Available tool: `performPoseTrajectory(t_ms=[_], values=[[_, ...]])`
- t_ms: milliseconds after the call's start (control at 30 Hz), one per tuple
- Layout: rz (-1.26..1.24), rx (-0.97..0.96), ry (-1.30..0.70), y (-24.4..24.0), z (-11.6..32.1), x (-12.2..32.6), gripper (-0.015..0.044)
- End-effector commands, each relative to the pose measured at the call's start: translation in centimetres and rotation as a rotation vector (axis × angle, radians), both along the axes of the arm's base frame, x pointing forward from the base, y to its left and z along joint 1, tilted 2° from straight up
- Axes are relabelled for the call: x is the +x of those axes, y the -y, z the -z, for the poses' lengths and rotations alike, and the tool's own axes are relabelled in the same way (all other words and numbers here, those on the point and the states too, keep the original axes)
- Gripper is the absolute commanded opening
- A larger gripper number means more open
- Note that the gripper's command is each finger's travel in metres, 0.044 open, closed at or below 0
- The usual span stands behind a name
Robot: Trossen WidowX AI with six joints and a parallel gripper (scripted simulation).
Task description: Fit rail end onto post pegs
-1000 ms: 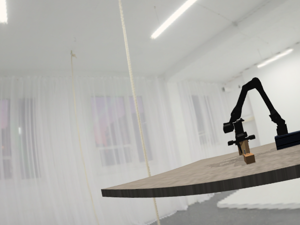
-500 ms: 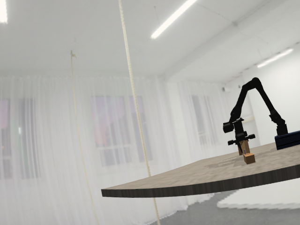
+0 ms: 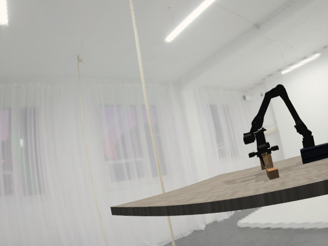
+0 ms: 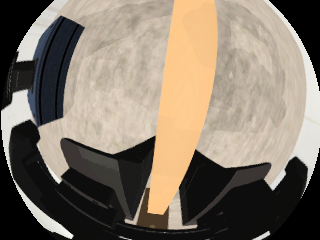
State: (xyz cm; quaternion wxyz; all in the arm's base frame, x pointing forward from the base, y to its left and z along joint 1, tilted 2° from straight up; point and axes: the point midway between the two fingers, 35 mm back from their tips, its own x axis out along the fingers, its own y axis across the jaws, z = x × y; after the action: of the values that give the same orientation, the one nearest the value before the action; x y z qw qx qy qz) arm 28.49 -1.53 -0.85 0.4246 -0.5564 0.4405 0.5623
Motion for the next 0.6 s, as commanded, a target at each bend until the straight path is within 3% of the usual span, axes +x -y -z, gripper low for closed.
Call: performPoseTrajectory(t_ms=[0,567], values=[[-0.001,0.005,0.013,-0.1,-0.59,0.26,0.0],[-0.001,0.005,0.013,-0.12,-1.44,0.34,0.0]])
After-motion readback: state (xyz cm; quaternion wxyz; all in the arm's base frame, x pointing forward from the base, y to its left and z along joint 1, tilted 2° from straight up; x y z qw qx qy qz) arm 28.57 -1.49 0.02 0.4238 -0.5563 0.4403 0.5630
